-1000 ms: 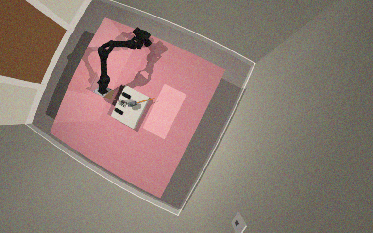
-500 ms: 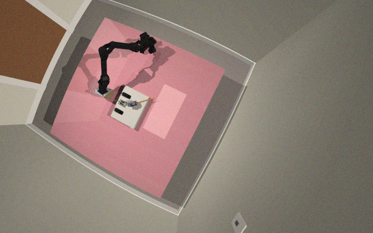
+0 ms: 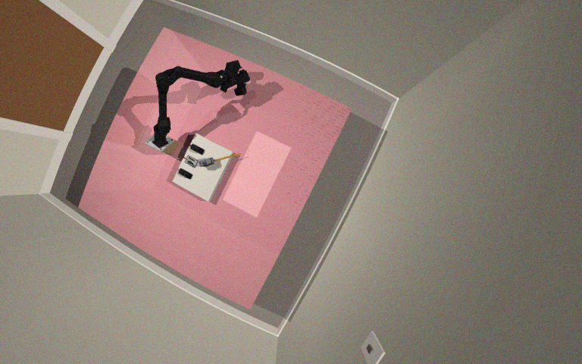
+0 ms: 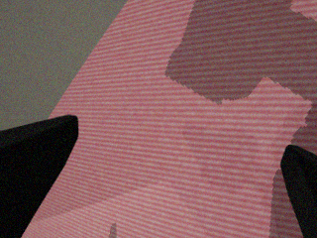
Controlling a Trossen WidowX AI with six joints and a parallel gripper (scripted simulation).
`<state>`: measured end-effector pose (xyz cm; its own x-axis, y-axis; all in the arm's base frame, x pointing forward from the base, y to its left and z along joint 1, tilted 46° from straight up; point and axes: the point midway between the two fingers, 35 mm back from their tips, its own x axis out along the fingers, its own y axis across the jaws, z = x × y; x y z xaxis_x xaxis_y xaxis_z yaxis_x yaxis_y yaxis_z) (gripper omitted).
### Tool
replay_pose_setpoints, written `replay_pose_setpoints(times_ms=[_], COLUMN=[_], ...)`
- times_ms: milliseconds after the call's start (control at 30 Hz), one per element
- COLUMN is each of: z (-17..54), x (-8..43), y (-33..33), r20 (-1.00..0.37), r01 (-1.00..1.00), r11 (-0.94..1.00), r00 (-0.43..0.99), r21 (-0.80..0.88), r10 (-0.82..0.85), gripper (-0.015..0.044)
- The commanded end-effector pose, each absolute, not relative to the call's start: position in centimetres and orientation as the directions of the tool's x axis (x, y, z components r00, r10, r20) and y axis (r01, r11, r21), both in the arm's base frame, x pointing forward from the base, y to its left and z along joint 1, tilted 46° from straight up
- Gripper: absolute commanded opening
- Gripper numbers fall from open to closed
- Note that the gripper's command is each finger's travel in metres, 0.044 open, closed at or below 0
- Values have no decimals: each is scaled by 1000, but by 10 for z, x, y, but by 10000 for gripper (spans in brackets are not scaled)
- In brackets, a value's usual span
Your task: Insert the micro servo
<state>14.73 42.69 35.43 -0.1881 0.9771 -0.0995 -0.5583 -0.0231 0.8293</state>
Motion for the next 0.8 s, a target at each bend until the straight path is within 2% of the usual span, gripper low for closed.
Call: replay_pose_setpoints(times_ms=[0,400,767], z=[339,284,233], x=[169,236,287], y=[421,390,345], r20=[-145,-310,-450], r01=[-504,-229,87], r11=[56,299,444], r00=[-138,-14,67], r21=[862,926,892], r10=[980,951,890], gripper=[440,440,440])
